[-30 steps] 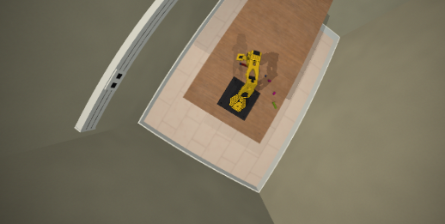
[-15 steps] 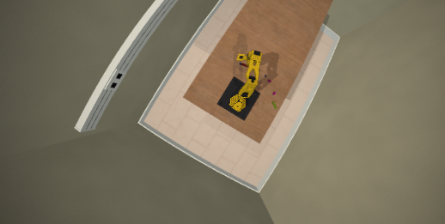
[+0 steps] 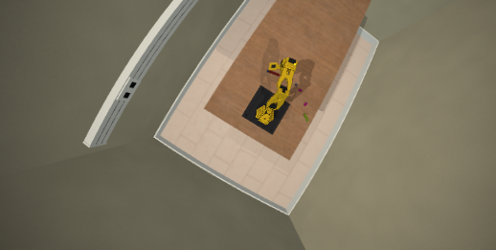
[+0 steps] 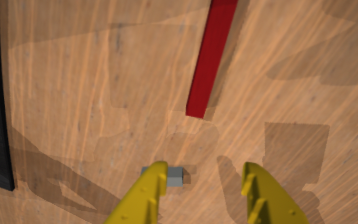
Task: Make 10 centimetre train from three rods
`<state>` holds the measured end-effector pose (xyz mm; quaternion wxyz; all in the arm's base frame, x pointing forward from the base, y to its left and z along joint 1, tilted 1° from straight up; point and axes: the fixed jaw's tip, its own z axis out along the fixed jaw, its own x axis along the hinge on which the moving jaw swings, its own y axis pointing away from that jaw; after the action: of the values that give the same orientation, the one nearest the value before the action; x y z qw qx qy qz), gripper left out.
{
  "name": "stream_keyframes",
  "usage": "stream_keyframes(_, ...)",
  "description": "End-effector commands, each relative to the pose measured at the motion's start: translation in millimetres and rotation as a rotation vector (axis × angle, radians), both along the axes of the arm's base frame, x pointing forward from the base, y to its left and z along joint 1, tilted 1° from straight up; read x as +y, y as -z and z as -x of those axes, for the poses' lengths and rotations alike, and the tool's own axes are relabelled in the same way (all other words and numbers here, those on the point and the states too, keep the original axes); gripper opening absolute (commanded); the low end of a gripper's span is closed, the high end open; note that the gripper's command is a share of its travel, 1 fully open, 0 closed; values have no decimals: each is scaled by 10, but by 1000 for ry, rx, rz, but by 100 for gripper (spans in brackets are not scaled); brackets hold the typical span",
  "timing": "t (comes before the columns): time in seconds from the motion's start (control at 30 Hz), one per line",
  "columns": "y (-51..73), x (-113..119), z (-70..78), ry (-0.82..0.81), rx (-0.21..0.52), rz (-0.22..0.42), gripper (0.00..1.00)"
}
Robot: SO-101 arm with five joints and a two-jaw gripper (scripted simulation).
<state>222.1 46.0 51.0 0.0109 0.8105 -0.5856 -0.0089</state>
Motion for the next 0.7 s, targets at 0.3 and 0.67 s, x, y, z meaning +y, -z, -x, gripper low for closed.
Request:
stream_keyframes(0.3,-23,-408,-90,-192,-6,-11,18)
stream_keyframes(0.67,-19,-947,-96,-439,-11,-19,18)
